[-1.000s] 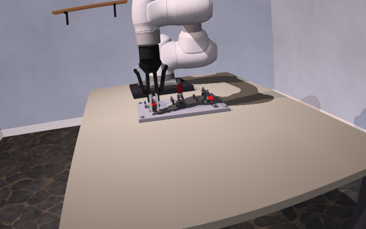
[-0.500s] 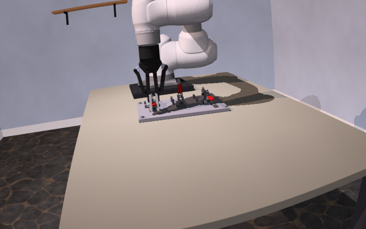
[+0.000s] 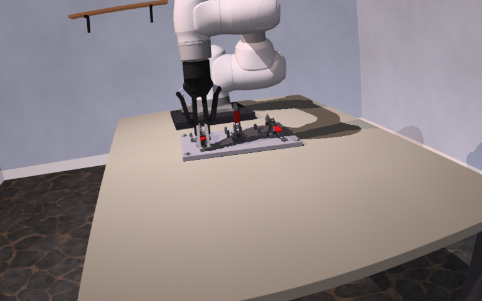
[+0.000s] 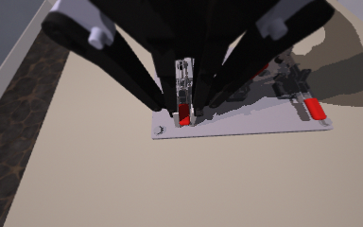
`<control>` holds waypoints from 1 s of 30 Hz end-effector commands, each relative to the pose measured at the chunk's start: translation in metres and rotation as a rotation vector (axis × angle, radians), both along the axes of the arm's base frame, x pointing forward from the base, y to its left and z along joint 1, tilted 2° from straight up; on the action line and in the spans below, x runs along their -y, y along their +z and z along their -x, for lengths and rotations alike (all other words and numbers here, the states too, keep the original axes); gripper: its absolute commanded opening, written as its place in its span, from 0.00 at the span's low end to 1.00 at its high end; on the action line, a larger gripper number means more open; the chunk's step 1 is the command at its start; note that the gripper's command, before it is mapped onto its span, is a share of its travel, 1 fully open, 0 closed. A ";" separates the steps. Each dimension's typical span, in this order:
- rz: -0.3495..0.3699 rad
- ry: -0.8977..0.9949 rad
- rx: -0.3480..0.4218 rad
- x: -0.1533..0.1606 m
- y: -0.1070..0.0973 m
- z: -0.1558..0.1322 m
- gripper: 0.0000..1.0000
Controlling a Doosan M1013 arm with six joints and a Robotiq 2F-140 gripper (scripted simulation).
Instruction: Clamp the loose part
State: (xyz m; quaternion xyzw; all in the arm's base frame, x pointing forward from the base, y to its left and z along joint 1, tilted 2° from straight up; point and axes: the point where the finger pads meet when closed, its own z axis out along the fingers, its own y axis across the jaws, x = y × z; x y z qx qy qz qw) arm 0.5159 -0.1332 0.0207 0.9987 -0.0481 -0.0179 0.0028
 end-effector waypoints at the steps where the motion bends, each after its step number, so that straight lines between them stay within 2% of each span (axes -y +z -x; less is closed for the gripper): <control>1: -0.002 -0.006 0.002 -0.002 -0.004 -0.002 0.10; 26: -0.002 -0.006 0.002 -0.002 -0.006 -0.003 0.10; 27: -0.002 -0.006 0.002 -0.002 -0.006 -0.003 0.35; 30: -0.002 -0.006 0.002 -0.002 -0.006 -0.003 0.35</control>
